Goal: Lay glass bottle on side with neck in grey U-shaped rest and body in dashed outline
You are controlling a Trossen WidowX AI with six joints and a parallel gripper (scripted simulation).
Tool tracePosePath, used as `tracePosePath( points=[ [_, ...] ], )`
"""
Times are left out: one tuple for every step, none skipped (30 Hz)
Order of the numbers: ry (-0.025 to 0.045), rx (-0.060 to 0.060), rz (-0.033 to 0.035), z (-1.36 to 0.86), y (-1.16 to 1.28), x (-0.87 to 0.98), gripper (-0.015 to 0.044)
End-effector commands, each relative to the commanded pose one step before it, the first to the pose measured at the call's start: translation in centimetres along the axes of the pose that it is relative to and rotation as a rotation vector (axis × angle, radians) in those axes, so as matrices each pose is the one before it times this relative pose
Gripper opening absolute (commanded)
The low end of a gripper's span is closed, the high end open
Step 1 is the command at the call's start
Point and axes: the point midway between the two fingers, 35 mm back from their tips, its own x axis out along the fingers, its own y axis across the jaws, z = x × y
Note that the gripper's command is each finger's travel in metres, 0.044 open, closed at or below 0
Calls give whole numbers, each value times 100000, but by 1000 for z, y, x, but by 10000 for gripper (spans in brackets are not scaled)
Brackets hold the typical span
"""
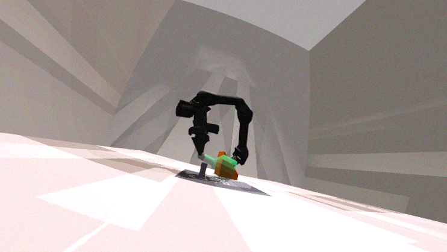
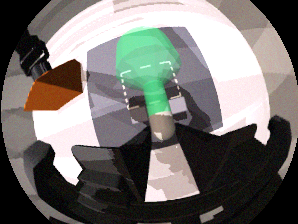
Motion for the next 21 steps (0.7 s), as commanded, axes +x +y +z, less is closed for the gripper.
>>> tracePosePath(
  points=[
    [-33,35,-81,-156,-185,308,117],
    [6,-12,13,-47,-6,42,117],
    [6,-13,13,-46,-6,43,117],
    [7,-14,14,-46,-6,43,117],
    [7,-15,14,-46,-6,43,117],
    [8,-15,15,-46,-6,43,117],
    [8,-16,15,-46,-6,43,117],
    [9,-17,16,-45,-6,44,117],
    [9,-18,16,-45,-6,44,117],
    [10,-18,16,-45,-6,44,117],
    [10,-19,17,-45,-6,44,117],
    [11,-20,17,-44,-6,45,117],
    [11,-21,18,-44,-6,45,117],
    [12,-21,18,-44,-6,45,117],
    [12,-22,18,-44,-6,45,117],
    [13,-23,19,-44,-6,45,117],
    [13,-23,19,-43,-6,46,117],
    [14,-23,20,-43,-6,46,117],
    [14,-24,20,-43,-6,46,117],
    [15,-24,21,-43,-6,46,117],
    [15,-24,21,-43,-6,46,117]
  ],
)
